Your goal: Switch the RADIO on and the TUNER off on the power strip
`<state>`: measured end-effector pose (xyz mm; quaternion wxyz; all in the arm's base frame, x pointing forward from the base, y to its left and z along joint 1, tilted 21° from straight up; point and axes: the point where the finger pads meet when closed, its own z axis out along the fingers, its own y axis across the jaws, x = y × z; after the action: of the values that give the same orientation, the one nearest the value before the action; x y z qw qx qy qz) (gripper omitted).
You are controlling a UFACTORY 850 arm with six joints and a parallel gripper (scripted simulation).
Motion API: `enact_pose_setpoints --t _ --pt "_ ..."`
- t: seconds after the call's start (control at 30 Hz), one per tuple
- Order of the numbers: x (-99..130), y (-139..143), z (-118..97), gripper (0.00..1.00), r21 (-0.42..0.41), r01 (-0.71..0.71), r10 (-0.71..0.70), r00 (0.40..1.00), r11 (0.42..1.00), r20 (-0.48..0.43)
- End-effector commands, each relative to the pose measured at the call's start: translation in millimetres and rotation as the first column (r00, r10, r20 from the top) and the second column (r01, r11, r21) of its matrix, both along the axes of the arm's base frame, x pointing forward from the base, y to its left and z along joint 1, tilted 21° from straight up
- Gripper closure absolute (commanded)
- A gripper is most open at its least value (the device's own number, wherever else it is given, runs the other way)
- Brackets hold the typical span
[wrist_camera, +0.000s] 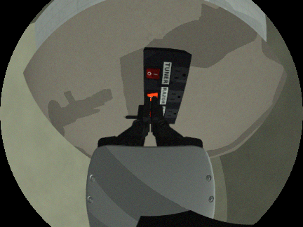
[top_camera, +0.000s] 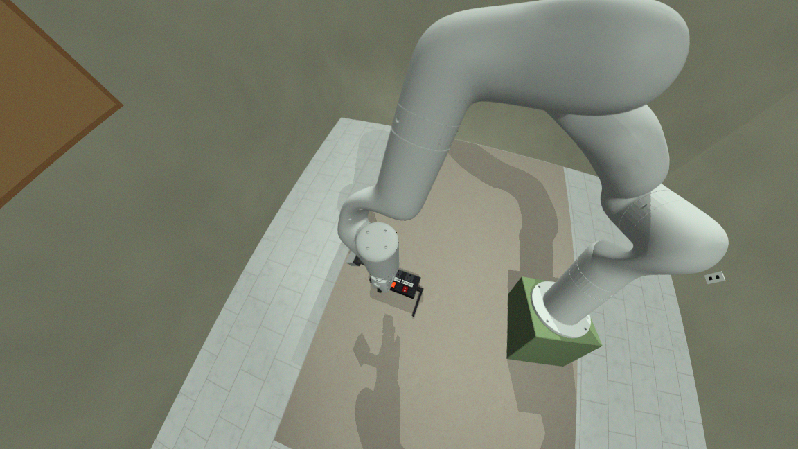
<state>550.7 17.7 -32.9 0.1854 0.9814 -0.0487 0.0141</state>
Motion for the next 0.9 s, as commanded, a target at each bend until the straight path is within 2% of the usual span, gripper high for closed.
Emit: enact_pose_setpoints --t 0.0,0.07,0.1,0.17,0.87 --pt "-41.8 -0.1 9.0 1.0 0.0 -0.003 0.003 1.0 1.0 0.011" --pt "-41.8 -0.1 9.0 1.0 0.0 -0.003 0.003 1.0 1.0 0.011" --pt "-54.9 -0.3 11.0 1.0 0.002 -0.003 0.003 1.0 1.0 0.01" --pt "-62.6 -0.4 12.1 1.0 0.004 -0.003 0.003 1.0 1.0 0.009" --pt "-62.6 -0.4 12.1 1.0 0.004 -0.003 0.003 1.0 1.0 0.009"
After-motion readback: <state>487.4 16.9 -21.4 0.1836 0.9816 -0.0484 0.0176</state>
